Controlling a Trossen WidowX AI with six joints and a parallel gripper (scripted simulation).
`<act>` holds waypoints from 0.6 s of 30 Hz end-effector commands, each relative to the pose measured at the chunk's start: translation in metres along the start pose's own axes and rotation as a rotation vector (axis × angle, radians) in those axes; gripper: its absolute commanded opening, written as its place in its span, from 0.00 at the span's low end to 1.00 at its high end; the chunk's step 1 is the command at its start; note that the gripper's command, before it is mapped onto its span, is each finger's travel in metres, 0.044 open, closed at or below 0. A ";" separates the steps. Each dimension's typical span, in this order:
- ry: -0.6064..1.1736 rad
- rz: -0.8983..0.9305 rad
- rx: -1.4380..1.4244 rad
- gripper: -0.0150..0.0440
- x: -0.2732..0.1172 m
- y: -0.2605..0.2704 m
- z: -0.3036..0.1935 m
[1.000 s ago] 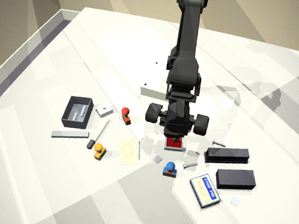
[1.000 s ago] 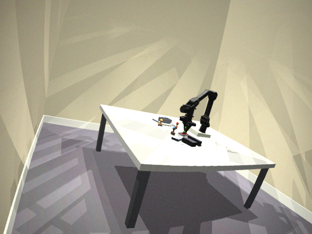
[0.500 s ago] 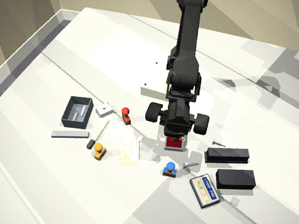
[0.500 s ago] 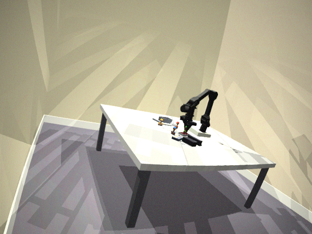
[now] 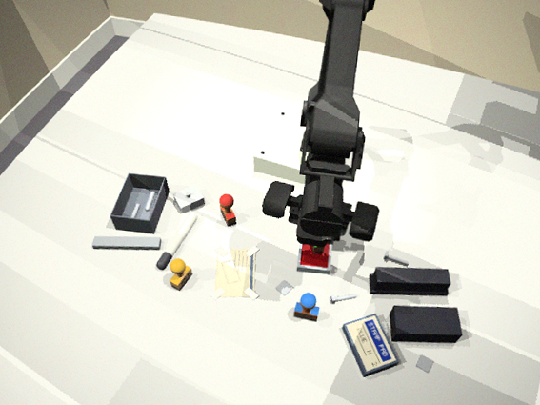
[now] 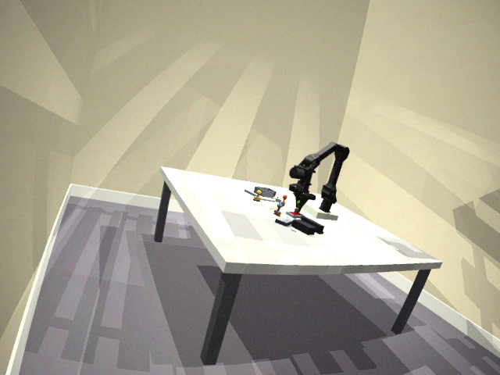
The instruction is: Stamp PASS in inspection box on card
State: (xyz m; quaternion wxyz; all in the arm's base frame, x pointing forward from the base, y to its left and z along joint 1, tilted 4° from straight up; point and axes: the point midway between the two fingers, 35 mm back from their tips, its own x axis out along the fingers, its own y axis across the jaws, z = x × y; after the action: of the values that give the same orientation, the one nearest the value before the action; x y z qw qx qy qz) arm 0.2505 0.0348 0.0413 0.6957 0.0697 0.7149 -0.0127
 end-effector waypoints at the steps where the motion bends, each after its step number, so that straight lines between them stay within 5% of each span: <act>1: -0.010 -0.003 -0.001 0.25 -0.007 0.000 0.003; 18: -0.010 -0.003 -0.001 0.25 -0.034 0.001 0.003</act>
State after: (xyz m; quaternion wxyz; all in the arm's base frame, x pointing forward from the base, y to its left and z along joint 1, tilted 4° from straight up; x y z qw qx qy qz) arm 0.2521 0.0333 0.0695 0.6958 0.0711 0.7146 -0.0140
